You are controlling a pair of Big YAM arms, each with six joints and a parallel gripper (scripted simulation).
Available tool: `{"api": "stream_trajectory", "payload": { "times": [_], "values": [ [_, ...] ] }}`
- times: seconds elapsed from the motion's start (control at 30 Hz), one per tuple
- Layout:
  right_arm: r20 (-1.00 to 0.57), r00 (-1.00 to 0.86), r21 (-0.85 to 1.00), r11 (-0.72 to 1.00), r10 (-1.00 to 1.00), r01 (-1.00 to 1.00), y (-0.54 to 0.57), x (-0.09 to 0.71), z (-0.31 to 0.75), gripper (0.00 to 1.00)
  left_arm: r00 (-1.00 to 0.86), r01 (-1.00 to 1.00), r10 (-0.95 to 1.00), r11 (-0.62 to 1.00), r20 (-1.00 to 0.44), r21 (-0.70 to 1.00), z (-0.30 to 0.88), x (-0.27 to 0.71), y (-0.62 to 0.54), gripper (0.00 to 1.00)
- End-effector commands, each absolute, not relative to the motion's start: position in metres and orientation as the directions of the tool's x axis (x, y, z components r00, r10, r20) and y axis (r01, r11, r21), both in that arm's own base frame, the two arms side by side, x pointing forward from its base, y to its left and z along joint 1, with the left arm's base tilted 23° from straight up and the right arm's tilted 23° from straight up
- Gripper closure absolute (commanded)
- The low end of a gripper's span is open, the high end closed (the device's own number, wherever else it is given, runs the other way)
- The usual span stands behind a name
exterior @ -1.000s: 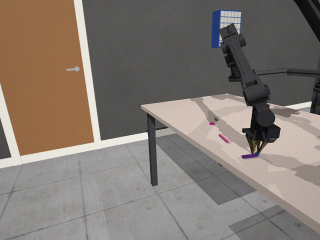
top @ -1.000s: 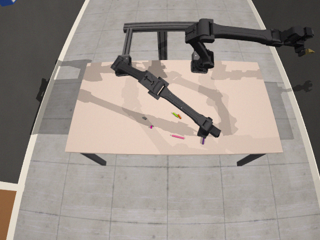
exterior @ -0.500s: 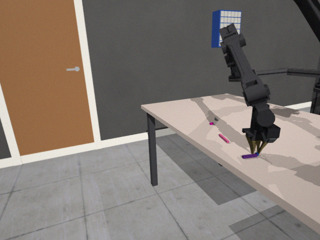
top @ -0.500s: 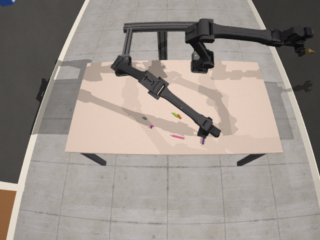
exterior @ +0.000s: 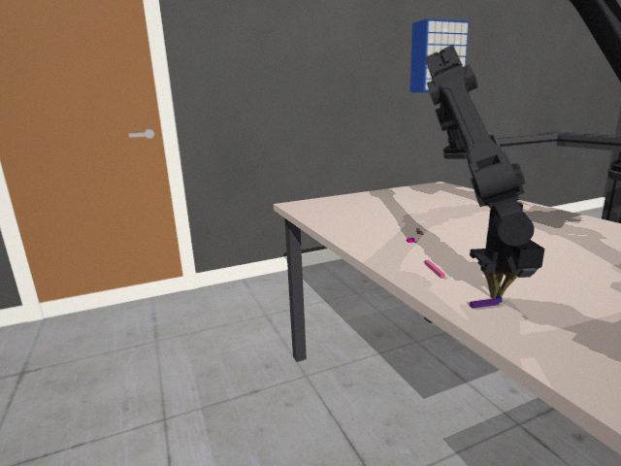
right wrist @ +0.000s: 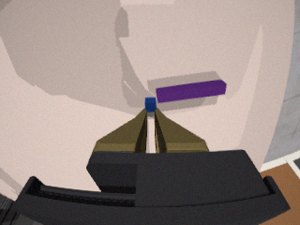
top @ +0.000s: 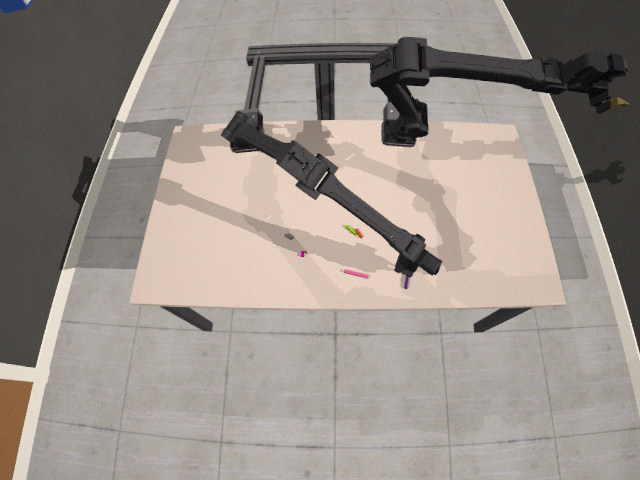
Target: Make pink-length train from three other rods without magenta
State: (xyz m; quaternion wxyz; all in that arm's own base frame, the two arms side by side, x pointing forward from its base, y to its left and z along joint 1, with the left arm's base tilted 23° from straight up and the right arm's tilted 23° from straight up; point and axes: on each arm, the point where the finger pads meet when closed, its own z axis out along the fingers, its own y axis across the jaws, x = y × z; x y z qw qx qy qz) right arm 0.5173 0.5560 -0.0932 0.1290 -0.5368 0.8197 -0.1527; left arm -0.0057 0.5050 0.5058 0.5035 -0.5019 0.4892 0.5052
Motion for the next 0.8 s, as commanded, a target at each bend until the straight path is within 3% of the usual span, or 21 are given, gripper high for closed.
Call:
{"api": "stream_trajectory", "payload": {
  "times": [0.0, 0.77],
  "values": [
    [-0.093, -0.386, -0.395, 0.390, -0.918, -0.832, 0.5674, 0.5328, -0.0823, 0.96, -0.002, -1.000, 0.106, -0.023, -0.994, 0.000, 0.5538, -0.0109, 0.5027, 0.00],
    [-0.095, -0.386, -0.396, 0.390, -0.918, -0.831, 0.5680, 0.5318, -0.0781, 0.96, -0.002, -1.000, 0.106, -0.023, -0.994, 0.000, 0.5538, -0.0109, 0.5027, 0.00]
  ]
}}
